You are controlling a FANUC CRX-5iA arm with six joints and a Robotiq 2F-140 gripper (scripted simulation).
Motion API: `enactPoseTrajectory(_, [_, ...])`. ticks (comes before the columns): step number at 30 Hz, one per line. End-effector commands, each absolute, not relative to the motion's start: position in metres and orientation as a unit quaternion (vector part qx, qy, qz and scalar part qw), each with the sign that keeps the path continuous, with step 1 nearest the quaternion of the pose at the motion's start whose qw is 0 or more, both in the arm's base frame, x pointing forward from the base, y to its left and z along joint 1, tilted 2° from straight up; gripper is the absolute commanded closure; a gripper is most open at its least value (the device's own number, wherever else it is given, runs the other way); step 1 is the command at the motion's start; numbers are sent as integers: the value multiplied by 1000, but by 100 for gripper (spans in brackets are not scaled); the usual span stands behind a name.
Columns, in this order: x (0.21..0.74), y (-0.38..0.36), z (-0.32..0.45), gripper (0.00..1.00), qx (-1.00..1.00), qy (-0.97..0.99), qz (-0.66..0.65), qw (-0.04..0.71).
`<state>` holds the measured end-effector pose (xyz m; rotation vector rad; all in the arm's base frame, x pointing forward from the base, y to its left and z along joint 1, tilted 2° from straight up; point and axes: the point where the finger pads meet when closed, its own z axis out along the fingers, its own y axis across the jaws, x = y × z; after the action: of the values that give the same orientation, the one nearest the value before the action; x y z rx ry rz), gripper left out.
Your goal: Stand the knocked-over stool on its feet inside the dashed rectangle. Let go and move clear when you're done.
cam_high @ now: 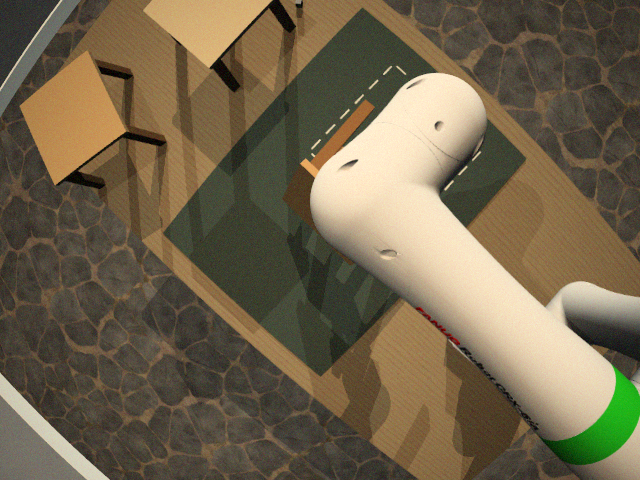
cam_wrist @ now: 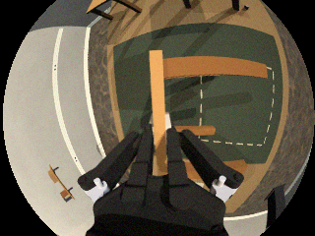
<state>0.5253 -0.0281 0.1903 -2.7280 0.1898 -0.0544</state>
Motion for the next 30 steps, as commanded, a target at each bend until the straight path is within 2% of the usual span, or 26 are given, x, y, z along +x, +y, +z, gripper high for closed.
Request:
enactPoseTrajectory(1, [524, -38, 194, 90, -966, 66, -17, 250])
enactPoseTrajectory(13, [515, -101, 209, 90, -934, 64, -24, 352])
enactPoseTrajectory(17, [515, -105, 209, 90, -923, 63, -27, 378])
enactPoseTrajectory(19, [512, -129, 211, 90, -923, 63, -27, 378])
enactPoseTrajectory(23, [511, -136, 211, 90, -899, 61, -30, 433])
enactPoseTrajectory(26, [507, -164, 209, 90, -896, 61, -31, 438])
enactPoseTrajectory(30, [506, -173, 207, 90, -871, 59, -34, 487])
